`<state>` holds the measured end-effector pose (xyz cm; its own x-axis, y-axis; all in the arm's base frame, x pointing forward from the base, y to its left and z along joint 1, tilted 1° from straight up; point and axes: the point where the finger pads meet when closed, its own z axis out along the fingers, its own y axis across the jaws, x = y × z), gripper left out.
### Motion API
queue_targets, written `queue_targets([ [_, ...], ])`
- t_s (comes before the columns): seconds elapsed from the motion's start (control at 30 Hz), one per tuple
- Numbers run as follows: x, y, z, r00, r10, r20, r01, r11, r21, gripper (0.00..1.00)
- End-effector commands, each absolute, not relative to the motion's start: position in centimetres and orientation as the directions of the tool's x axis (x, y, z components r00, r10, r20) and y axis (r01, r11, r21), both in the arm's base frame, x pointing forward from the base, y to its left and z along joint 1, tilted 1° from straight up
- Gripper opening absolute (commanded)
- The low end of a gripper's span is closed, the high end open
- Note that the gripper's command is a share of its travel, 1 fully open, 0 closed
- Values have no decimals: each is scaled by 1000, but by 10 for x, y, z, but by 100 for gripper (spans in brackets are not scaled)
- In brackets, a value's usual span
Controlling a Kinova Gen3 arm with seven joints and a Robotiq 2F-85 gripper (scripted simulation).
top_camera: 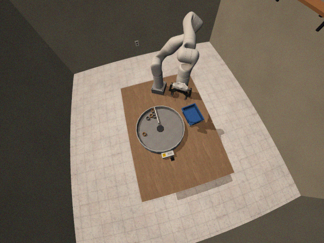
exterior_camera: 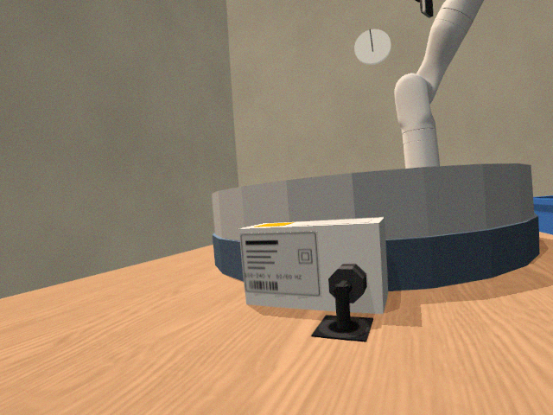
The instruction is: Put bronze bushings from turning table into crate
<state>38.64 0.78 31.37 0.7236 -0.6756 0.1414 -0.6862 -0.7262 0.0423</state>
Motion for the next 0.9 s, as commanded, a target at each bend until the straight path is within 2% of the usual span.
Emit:
queue_targets([
  [0.0, 386, 17, 317, 720, -690, 78, -694, -717, 63, 100],
  [0.37, 386, 17, 317, 720, -690, 78, -694, -717, 63, 100],
  [0.53, 427, -4, 337, 595, -804, 13, -804, -595, -4, 100],
  [0.87, 427, -4, 337, 595, -804, 13, -804, -595, -4, 100],
])
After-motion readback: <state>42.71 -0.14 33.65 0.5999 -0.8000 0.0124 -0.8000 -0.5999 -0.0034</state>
